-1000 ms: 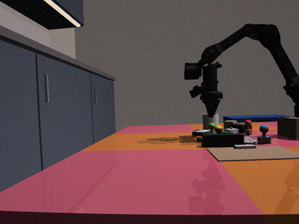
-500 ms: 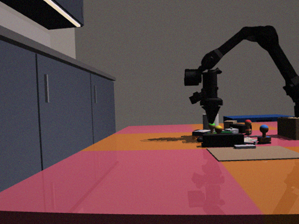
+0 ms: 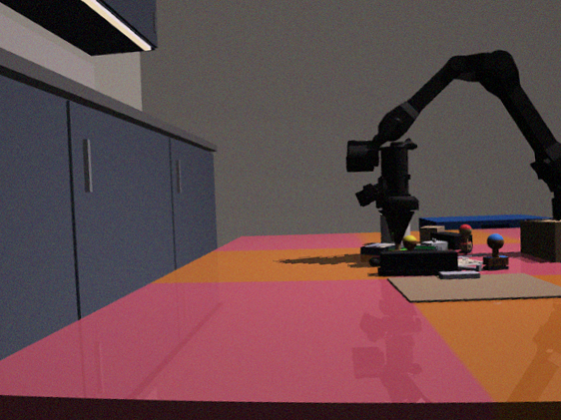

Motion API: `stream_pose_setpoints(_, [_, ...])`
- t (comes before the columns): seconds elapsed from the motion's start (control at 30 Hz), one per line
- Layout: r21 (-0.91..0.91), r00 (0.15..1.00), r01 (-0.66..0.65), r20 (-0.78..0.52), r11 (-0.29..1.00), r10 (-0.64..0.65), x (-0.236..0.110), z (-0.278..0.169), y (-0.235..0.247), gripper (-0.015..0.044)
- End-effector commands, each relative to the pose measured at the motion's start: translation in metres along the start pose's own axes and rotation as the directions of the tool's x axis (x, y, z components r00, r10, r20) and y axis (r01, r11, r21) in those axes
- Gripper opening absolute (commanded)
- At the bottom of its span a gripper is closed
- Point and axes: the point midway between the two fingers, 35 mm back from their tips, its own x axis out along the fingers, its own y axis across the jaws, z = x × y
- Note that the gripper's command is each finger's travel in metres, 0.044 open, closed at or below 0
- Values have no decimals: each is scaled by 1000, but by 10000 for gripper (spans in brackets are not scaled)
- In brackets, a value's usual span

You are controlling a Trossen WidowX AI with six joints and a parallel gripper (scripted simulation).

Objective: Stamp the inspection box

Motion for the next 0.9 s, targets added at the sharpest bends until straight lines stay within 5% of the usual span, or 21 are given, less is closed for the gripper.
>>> stream_pose_setpoints(0.0, [3, 1000, 5, -9, 1000, -5, 8, -2, 0, 219])
stream_pose_setpoints(0.33, [3, 1000, 5, -9, 1000, -5, 17, -3, 0, 219])
stream_pose_setpoints(0.43, [0, 1000, 0, -5, 1000, 0, 15, -2, 1, 140])
stream_pose_setpoints(0.77, [0, 1000, 0, -5, 1000, 0, 15, -2, 1, 74])
stream_pose_setpoints(0.87, [0, 1000, 0, -5, 1000, 0, 14, -2, 1, 0])
